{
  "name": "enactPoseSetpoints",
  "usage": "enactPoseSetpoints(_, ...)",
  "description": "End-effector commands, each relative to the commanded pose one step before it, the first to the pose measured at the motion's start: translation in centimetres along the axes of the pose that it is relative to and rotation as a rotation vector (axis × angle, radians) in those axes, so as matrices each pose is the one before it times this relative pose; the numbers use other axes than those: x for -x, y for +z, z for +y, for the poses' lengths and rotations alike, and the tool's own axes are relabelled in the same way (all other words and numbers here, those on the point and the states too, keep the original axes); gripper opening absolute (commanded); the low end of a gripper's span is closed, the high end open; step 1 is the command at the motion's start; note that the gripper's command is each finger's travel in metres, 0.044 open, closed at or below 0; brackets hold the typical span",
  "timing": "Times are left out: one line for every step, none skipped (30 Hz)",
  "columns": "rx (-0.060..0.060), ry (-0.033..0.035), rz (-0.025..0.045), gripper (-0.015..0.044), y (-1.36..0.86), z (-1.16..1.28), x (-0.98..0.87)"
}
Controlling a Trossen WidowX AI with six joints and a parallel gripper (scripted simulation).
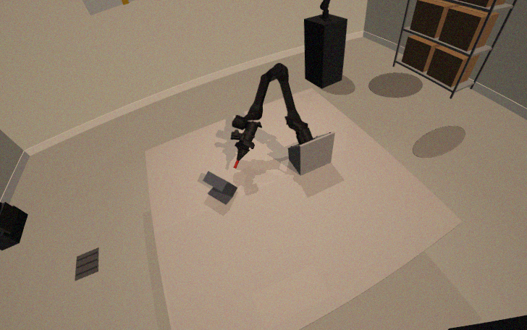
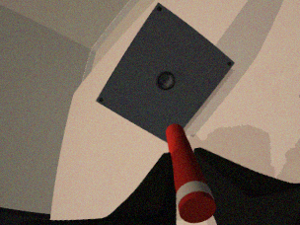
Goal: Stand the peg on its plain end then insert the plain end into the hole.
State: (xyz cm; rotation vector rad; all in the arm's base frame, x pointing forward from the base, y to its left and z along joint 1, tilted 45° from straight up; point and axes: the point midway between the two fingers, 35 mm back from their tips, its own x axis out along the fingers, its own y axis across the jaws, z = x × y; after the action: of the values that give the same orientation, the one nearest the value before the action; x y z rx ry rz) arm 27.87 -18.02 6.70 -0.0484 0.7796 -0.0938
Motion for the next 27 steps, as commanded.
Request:
enactPoseSetpoints(0.0022,0.00562,-0.00870,0.0000,0.121,-0.015,-0.310)
enactPoseSetpoints(0.0004,0.00044,-0.00292,0.0000,0.059,-0.022,-0.102)
enactPoseSetpoints(0.0004,0.00045,-0.00292,0.0000,0.058,-0.021,-0.102)
enactPoseSetpoints(0.0004,0.00045,-0.00292,0.0000,0.057,-0.021,-0.102)
enactPoseSetpoints(0.0004,0.00046,-0.00292,0.0000,0.056,-0.020,-0.102)
enactPoseSetpoints(0.0004,0.00047,-0.00292,0.0000,0.056,-0.020,-0.102)
enactPoseSetpoints(0.0004,0.00048,-0.00292,0.0000,0.055,-0.019,-0.102)
enactPoseSetpoints(0.0004,0.00049,-0.00292,0.0000,0.054,-0.019,-0.103)
enactPoseSetpoints(0.0004,0.00050,-0.00292,0.0000,0.053,-0.019,-0.103)
enactPoseSetpoints(0.0004,0.00050,-0.00292,0.0000,0.052,-0.018,-0.103)
enactPoseSetpoints(0.0004,0.00051,-0.00292,0.0000,0.051,-0.018,-0.103)
enactPoseSetpoints(0.0004,0.00052,-0.00292,0.0000,0.050,-0.017,-0.103)
enactPoseSetpoints(0.0004,0.00053,-0.00291,0.0000,0.049,-0.017,-0.103)
enactPoseSetpoints(0.0004,0.00054,-0.00291,0.0000,0.048,-0.016,-0.103)
enactPoseSetpoints(0.0004,0.00054,-0.00291,0.0000,0.047,-0.016,-0.103)
enactPoseSetpoints(0.0004,0.00053,-0.00282,0.0000,0.044,-0.015,-0.100)
enactPoseSetpoints(0.0004,0.00054,-0.00281,0.0000,0.043,-0.015,-0.100)
enactPoseSetpoints(0.0004,0.00055,-0.00281,0.0000,0.042,-0.014,-0.100)
enactPoseSetpoints(0.0004,0.00056,-0.00281,0.0000,0.041,-0.014,-0.100)
enactPoseSetpoints(0.0004,0.00056,-0.00281,0.0000,0.040,-0.014,-0.100)
enactPoseSetpoints(0.0004,0.00057,-0.00281,0.0000,0.039,-0.013,-0.100)
enactPoseSetpoints(0.0004,0.00058,-0.00280,0.0000,0.038,-0.013,-0.100)
enactPoseSetpoints(0.0004,0.00058,-0.00280,0.0000,0.036,-0.013,-0.100)
enactPoseSetpoints(0.0004,0.00059,-0.00280,0.0000,0.035,-0.012,-0.100)
enactPoseSetpoints(0.0004,0.00060,-0.00280,0.0000,0.034,-0.012,-0.100)
enactPoseSetpoints(0.0004,0.00061,-0.00280,0.0000,0.033,-0.012,-0.100)
enactPoseSetpoints(0.0004,0.00061,-0.00280,0.0000,0.031,-0.011,-0.100)
